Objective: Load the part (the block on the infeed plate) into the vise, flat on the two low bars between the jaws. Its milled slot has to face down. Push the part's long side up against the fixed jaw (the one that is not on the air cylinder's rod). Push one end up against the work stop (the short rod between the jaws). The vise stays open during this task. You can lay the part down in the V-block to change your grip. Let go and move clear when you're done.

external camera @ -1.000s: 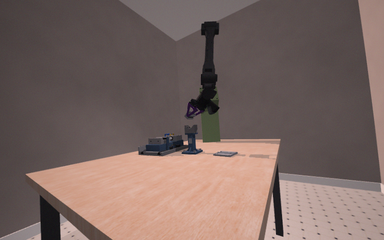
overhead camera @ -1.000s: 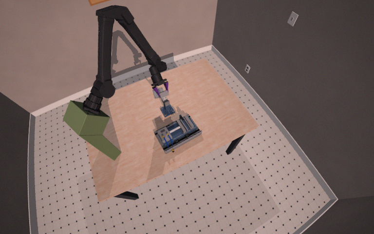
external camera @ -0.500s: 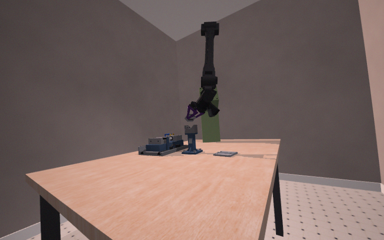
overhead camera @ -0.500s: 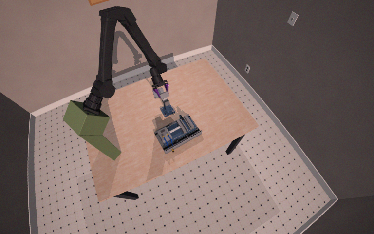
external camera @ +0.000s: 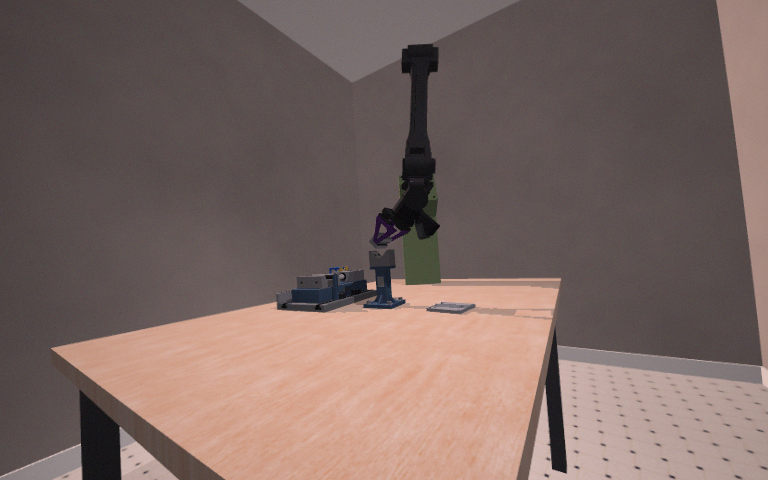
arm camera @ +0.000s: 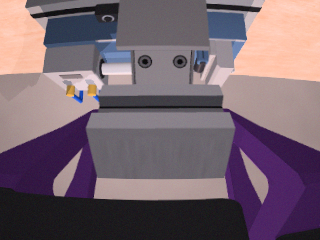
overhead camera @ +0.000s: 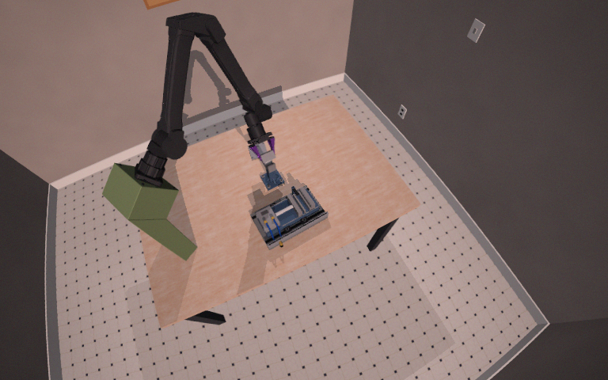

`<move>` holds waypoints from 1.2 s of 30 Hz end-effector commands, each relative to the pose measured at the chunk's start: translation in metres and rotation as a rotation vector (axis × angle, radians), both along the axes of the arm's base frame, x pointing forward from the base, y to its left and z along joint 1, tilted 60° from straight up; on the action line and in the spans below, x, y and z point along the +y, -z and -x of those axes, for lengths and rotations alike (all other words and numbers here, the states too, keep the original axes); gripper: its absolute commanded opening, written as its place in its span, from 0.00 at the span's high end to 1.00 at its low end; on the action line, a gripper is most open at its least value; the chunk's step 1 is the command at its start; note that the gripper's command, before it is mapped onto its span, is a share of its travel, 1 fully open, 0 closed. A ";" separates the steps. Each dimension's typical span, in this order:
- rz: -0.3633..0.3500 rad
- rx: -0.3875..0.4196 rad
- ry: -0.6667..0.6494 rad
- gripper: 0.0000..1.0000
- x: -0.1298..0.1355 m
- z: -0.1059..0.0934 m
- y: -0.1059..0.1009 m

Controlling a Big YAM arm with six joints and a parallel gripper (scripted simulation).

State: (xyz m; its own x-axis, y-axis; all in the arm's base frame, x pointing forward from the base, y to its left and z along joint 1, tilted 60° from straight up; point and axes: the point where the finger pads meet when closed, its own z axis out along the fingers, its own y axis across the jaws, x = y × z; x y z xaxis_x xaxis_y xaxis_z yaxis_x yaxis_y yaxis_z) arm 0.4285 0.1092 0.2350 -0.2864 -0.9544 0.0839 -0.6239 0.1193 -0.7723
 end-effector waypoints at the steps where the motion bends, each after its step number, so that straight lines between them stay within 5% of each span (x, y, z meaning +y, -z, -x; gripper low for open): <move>1: -0.012 -0.021 0.001 1.00 0.010 -0.007 -0.004; 30: -0.009 -0.015 0.001 1.00 0.019 -0.021 0.011; 36: -0.020 -0.036 0.001 1.00 0.021 -0.023 0.001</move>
